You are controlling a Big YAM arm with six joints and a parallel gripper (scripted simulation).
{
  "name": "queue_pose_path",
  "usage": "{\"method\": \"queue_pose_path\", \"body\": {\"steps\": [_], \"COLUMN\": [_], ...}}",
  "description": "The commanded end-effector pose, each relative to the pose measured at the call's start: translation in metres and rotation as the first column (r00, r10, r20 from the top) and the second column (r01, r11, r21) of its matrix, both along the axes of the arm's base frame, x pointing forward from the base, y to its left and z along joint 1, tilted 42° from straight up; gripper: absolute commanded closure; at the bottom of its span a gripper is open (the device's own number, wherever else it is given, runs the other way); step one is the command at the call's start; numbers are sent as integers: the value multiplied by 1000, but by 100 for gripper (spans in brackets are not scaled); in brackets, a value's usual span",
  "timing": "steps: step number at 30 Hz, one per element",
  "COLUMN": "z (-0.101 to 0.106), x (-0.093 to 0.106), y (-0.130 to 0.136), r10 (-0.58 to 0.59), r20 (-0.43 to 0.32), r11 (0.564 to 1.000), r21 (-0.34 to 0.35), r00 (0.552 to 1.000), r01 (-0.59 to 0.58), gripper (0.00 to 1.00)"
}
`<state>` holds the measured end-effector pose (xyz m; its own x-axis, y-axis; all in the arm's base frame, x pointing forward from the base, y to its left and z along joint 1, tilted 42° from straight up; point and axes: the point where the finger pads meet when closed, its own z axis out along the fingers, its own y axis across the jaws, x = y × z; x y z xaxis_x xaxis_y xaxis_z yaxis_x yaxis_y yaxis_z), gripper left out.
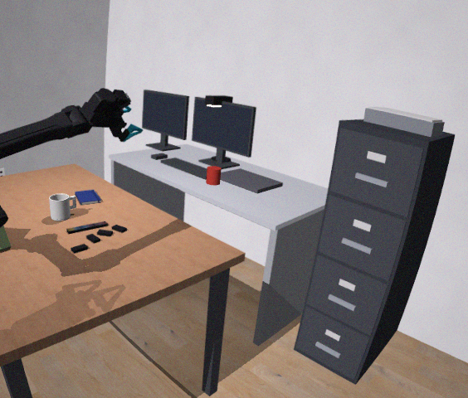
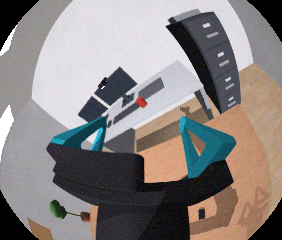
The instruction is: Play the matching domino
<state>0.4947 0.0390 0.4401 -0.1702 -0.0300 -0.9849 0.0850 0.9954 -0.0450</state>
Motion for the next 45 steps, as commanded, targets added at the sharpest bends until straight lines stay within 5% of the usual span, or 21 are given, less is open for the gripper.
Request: {"method": "queue_pose_path", "body": {"steps": [1,3,10,11,20,27,28,37,44,45], "z": [8,-1,-1,-28,-74,-74,-94,-120,-120,-133], "x": [-25,-37,-37,-43,-102,-102,-108,-136,-136,-137], "y": [57,76,76,87,156,156,161,195,195,187], "r10": [73,77,77,91,89,89,104,95,95,63], "r20": [65,73,73,20,64,64,26,66,66,8], "r11": [997,997,997,996,996,996,994,995,995,998], "r21": [21,22,22,-3,15,15,-22,8,8,-21], "r00": [995,994,994,996,994,994,994,993,993,998], "r01": [-75,-78,-78,-91,-90,-90,-103,-96,-96,-63], "gripper": [0,0,0,0,0,0,0,0,0,0]}}
